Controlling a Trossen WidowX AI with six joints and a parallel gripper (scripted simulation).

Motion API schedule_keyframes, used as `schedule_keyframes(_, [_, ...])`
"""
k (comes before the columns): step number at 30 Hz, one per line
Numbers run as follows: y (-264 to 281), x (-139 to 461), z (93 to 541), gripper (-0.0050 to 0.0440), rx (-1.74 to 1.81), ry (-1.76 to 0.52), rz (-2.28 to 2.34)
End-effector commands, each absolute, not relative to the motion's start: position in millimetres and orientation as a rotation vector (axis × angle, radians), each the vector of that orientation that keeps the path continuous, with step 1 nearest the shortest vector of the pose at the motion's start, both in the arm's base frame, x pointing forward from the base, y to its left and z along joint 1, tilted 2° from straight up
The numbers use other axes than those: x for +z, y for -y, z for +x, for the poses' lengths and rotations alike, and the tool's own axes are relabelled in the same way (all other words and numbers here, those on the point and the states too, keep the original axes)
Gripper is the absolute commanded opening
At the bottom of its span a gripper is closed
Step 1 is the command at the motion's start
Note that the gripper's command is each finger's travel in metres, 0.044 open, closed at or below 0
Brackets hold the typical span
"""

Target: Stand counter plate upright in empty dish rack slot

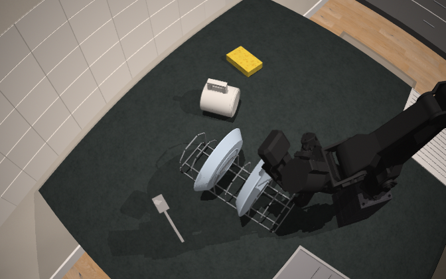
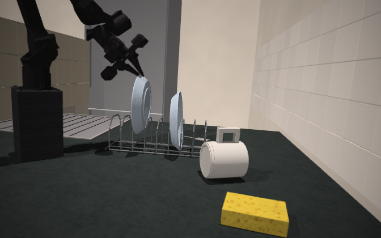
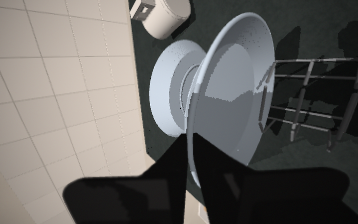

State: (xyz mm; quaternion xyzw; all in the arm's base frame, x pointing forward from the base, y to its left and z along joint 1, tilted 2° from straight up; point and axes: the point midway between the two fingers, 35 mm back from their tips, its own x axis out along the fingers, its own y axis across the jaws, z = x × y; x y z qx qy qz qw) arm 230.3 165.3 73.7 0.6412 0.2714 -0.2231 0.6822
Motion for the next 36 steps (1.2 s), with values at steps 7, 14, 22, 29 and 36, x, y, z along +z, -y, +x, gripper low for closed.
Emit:
schedule_keyframes(7, [-165.3, 70.8, 231.5, 0.0000, -0.495, -0.601, 1.441])
schedule_keyframes(14, [-165.2, 68.0, 231.6, 0.0000, -0.495, -0.601, 1.441])
schedule_keyframes(22, [-165.2, 64.5, 231.7, 0.0000, -0.495, -0.601, 1.440])
schedule_keyframes(29, [-165.1, 61.3, 231.8, 0.0000, -0.495, -0.601, 1.440])
schedule_keyframes(36, [-165.1, 58.9, 231.8, 0.0000, -0.495, -0.601, 1.440])
